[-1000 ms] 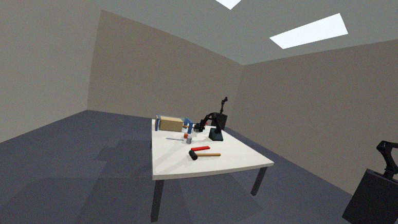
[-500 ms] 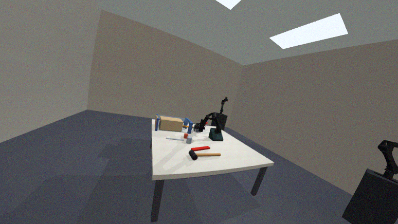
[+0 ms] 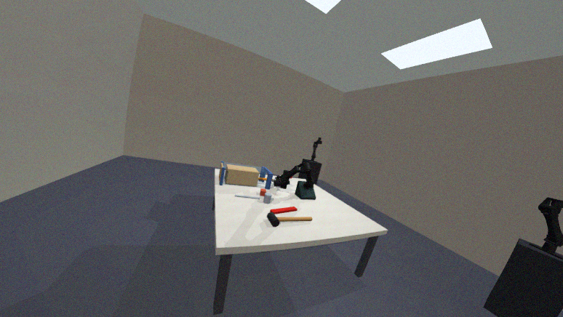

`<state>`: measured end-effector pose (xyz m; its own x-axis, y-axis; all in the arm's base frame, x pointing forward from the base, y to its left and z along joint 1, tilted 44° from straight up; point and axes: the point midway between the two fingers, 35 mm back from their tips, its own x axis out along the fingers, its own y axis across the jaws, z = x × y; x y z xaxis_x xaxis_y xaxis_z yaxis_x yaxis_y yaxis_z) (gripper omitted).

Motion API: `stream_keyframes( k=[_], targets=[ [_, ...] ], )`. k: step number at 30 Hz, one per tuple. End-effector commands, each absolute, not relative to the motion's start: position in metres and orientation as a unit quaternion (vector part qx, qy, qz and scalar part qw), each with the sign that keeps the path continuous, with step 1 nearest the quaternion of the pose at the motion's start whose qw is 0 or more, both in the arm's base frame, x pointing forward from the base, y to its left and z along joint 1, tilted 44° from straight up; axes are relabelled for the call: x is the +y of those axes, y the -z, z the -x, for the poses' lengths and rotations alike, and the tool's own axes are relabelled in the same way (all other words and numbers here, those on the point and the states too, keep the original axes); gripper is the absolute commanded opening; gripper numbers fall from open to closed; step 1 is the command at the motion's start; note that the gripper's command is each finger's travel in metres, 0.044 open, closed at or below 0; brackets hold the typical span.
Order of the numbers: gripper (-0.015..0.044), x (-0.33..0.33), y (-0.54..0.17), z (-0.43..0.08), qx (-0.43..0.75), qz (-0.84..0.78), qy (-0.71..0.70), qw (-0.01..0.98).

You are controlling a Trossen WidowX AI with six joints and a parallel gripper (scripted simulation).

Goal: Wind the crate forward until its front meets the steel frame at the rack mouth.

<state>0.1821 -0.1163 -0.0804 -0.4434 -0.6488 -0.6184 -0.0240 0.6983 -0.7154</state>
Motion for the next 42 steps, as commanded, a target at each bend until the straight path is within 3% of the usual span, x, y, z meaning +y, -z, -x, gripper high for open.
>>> stream_keyframes(
  k=[1,8,16,35,42],
  targets=[
    [0.0240,-0.091,0.052,-0.196,0.782,0.212,0.331,0.483],
    [0.0240,-0.096,0.047,-0.198,0.782,0.212,0.329,0.484],
    [0.0240,-0.160,-0.016,-0.197,0.780,0.218,0.329,0.486],
    [0.0240,-0.160,-0.015,-0.197,0.778,0.213,0.333,0.488],
    [0.0424,-0.179,0.006,-0.184,0.829,0.061,0.317,0.457]
  ],
)
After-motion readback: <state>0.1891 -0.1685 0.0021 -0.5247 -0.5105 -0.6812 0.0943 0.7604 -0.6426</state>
